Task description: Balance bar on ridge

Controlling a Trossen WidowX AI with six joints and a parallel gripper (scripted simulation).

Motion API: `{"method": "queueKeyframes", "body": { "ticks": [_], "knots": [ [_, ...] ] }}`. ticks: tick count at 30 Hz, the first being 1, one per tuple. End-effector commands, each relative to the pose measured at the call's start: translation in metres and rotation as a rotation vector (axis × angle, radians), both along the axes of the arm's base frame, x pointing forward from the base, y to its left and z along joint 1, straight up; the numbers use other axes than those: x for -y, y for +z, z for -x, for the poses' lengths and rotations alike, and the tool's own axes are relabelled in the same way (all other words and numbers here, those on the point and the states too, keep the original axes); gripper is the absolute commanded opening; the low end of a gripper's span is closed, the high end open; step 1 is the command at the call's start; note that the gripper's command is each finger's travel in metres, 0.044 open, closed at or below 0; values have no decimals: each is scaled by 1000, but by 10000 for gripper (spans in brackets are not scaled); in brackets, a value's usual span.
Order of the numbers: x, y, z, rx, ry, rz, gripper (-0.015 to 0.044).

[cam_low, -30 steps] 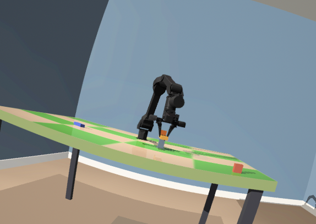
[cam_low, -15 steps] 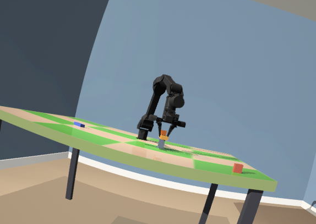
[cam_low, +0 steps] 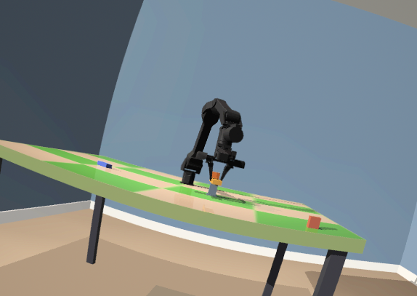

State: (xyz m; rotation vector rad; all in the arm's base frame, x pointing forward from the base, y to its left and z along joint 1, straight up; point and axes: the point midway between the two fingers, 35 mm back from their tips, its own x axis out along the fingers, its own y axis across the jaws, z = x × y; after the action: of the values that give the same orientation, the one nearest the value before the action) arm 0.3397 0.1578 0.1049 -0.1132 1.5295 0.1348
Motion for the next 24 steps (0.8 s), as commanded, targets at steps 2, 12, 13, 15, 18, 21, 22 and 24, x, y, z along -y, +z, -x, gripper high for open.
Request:
{"method": "queueKeyframes", "body": {
  "ticks": [2, 12, 13, 15, 18, 21, 22, 24],
  "knots": [
    [0, 0, 0, 0, 0, 0, 185],
    [0, 0, 0, 0, 0, 0, 185],
    [0, 0, 0, 0, 0, 0, 211],
    [0, 0, 0, 0, 0, 0, 264],
    [0, 0, 0, 0, 0, 0, 342],
    [0, 0, 0, 0, 0, 0, 421],
    [0, 0, 0, 0, 0, 0, 440],
    [0, 0, 0, 0, 0, 0, 440]
  ]
}}
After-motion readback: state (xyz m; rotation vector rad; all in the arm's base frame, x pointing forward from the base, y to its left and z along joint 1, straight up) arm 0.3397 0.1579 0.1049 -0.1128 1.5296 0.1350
